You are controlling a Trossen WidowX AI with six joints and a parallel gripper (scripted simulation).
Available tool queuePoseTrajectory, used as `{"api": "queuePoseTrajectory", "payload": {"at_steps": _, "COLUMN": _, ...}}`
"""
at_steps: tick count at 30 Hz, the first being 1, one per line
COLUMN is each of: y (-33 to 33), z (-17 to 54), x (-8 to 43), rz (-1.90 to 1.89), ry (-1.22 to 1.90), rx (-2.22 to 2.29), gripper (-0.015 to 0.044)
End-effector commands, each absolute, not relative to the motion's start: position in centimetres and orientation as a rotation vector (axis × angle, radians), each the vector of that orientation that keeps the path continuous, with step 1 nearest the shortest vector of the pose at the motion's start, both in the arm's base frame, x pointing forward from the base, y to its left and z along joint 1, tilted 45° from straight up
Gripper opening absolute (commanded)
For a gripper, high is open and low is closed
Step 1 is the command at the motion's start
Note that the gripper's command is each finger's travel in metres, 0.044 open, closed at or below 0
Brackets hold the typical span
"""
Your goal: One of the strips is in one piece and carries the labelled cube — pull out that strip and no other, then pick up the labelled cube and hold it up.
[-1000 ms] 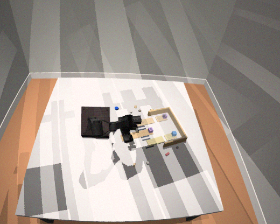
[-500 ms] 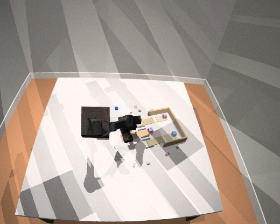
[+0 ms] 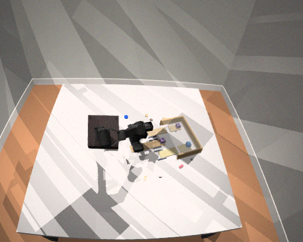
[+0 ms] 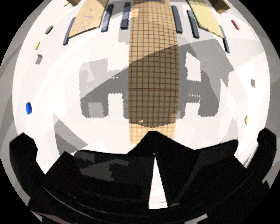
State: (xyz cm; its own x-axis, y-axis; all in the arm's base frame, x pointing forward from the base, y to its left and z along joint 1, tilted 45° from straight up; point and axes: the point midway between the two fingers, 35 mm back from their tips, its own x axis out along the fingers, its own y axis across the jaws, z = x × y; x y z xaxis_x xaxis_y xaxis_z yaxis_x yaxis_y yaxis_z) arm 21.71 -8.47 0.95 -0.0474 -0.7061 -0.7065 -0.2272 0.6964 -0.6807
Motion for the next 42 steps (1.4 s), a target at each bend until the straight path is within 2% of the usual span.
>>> {"api": "queuePoseTrajectory", "payload": {"at_steps": 1, "y": -6.7, "z": 2.6, "x": 22.5, "rz": -0.464, "ry": 1.604, "rx": -0.764, "gripper": 0.0000}}
{"api": "queuePoseTrajectory", "payload": {"at_steps": 5, "y": -6.8, "z": 2.7, "x": 22.3, "rz": -0.464, "ry": 1.604, "rx": -0.764, "gripper": 0.0000}}
{"api": "queuePoseTrajectory", "payload": {"at_steps": 22, "y": -6.1, "z": 2.2, "x": 28.3, "rz": -0.462, "ry": 1.602, "rx": -0.766, "gripper": 0.0440}}
{"api": "queuePoseTrajectory", "payload": {"at_steps": 42, "y": -4.9, "z": 1.9, "x": 34.7, "rz": -0.463, "ry": 1.598, "rx": -0.763, "gripper": 0.0440}}
